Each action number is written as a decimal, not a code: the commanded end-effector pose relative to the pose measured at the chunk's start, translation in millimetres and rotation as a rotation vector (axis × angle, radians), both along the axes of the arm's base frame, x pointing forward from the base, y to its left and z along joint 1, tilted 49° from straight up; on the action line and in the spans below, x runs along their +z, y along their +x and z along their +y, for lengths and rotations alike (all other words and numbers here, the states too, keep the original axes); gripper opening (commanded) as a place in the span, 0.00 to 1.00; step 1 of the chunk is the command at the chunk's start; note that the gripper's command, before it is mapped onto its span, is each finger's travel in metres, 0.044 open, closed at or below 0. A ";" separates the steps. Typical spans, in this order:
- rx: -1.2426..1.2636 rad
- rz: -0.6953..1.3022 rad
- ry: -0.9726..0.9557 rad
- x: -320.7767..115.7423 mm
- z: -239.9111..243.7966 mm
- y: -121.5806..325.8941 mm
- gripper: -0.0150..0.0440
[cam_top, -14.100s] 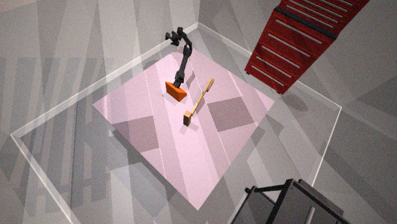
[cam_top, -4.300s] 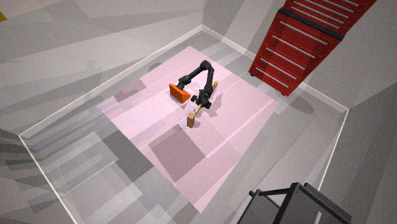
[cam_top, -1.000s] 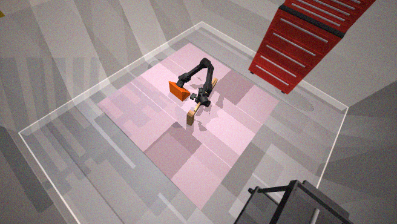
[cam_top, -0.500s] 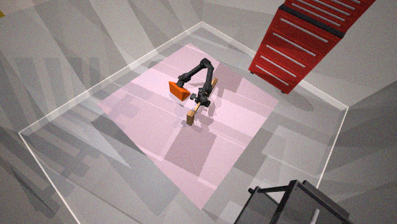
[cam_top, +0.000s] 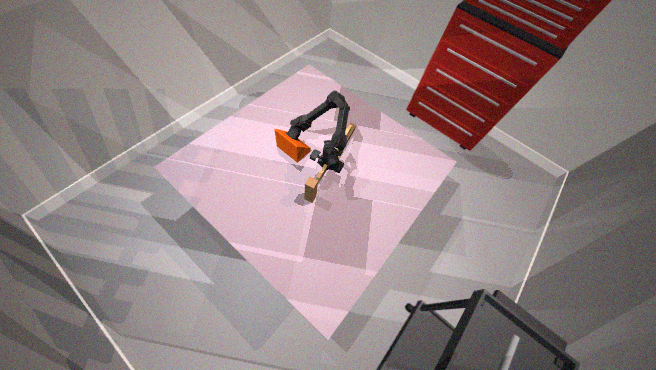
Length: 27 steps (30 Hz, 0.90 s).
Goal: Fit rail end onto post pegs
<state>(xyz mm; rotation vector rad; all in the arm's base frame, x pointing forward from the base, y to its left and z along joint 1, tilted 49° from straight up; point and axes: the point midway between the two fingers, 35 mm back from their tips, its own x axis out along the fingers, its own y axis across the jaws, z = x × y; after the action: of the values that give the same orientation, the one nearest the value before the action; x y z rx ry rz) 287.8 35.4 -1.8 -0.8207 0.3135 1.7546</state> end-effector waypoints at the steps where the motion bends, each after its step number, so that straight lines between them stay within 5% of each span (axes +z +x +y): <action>1: -0.005 -0.010 -0.004 -0.9 -3.3 3.1 0.25; 27: -0.005 -0.011 -0.004 -5.2 -7.7 5.6 0.25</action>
<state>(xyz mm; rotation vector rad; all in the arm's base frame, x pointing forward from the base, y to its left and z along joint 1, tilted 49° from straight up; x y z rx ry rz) 290.8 31.4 -6.5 -0.8229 0.3128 1.7543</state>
